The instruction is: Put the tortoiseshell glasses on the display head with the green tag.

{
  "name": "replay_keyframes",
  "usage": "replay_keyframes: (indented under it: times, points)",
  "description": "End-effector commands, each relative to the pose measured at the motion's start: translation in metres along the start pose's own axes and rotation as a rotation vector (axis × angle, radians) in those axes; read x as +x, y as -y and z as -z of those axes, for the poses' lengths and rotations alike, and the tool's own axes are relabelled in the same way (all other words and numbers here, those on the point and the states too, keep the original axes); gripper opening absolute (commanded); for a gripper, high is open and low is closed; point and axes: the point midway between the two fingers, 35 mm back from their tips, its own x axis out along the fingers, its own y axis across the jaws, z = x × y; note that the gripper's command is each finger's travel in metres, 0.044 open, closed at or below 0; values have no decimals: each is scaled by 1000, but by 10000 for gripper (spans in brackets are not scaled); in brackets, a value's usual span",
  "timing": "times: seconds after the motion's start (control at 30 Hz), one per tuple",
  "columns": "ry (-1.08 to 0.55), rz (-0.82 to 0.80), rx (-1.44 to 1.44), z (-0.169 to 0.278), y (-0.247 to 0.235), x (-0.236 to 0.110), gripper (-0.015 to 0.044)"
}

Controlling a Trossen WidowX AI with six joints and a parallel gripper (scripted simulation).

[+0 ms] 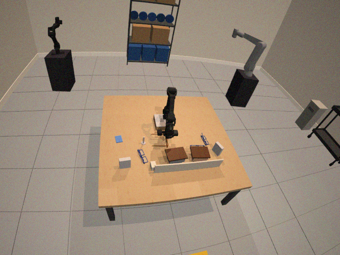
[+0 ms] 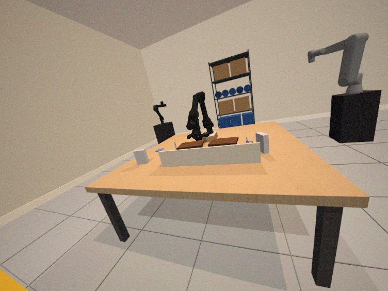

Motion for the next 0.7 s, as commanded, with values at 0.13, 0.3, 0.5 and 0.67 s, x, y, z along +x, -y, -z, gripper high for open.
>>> replay_keyframes:
  times: [0.13,0.3,0.5,0.67]
  points:
    - [0,0,0,0,0,0,107]
    - [0,0,0,0,0,0,107]
    - [-2,2,-1,1,4,-3,107]
    - [-4,4,-2,1,7,-5,107]
